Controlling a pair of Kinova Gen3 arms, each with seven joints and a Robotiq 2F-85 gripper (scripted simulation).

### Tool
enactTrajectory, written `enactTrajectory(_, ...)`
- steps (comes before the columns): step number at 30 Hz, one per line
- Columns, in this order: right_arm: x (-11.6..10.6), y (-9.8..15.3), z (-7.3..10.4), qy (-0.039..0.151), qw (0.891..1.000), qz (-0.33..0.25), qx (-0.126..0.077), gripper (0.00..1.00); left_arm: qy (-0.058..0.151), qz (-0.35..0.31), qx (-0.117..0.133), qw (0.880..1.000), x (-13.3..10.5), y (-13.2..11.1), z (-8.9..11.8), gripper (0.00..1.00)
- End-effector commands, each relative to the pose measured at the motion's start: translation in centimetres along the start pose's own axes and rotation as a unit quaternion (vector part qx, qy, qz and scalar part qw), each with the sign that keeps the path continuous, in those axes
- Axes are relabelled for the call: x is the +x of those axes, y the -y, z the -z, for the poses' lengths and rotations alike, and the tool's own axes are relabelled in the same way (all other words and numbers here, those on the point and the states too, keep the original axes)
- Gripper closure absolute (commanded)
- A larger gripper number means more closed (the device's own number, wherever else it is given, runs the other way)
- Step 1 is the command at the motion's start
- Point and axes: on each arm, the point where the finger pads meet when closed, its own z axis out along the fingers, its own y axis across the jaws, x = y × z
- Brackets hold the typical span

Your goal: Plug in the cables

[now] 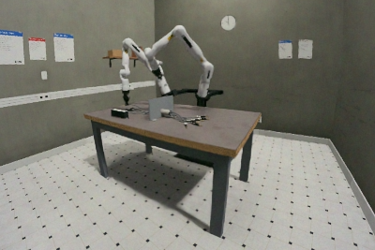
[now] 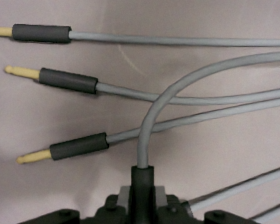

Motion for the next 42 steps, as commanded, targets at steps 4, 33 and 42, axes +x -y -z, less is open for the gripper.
enactTrajectory(4,-0.1,0.0,0.0,0.0,0.993,0.115,-0.001,0.867,0.001,-0.001,0.0,1.0,0.0,0.1,0.1,0.687)
enactTrajectory(33,-3.9,-11.9,0.1,0.0,0.993,0.115,-0.001,0.867,0.001,-0.001,0.0,1.0,0.0,0.1,0.1,0.687)
enactTrajectory(42,-4.8,-14.8,0.1,0.0,0.993,0.115,-0.001,0.867,0.001,-0.001,0.0,1.0,0.0,0.1,0.1,0.687)
